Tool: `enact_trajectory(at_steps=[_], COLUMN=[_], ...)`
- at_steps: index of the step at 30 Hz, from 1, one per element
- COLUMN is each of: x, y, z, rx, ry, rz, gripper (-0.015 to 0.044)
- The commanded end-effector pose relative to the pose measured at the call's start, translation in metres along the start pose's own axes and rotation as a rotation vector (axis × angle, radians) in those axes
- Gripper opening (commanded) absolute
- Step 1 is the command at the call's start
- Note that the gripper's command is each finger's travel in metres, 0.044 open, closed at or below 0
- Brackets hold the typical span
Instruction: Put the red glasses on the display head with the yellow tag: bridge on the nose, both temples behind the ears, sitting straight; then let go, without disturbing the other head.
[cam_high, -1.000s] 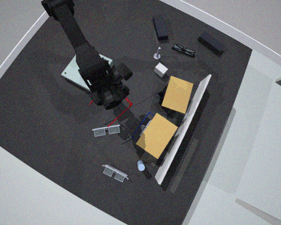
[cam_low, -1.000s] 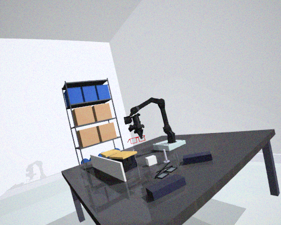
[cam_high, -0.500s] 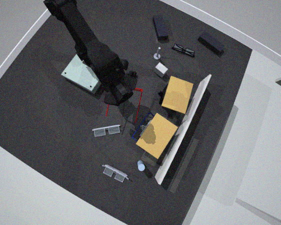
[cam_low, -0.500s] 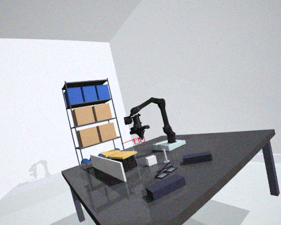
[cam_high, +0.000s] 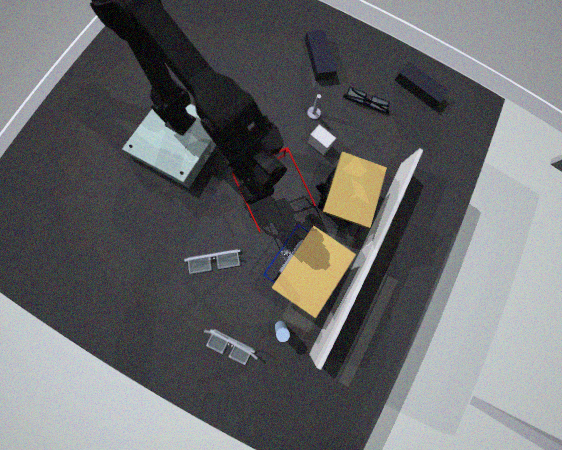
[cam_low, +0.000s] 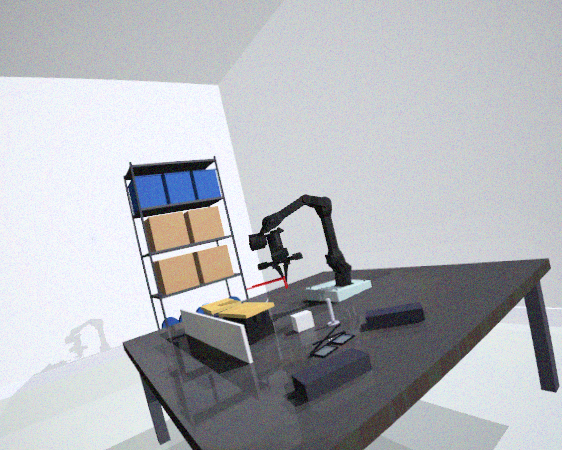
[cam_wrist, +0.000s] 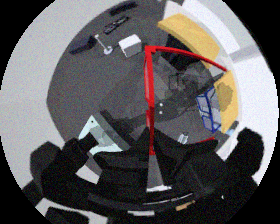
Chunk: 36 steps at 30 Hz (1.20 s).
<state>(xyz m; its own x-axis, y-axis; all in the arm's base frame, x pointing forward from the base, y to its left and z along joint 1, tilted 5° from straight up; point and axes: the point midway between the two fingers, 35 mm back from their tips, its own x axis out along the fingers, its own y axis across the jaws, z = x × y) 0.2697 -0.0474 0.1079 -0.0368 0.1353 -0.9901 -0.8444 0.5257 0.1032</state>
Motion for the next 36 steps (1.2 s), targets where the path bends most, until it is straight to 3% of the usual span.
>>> enact_trajectory(at_steps=[1,14,36], x=[0.003,0.010,0.028], y=[0.002,0.008,0.006], z=[0.005,0.021,0.019], rx=[-0.178,-0.733,-0.797], ry=[0.027,0.099,0.094], rz=[-0.004,-0.004,-0.002], gripper=[0.0000,0.0000,0.0000])
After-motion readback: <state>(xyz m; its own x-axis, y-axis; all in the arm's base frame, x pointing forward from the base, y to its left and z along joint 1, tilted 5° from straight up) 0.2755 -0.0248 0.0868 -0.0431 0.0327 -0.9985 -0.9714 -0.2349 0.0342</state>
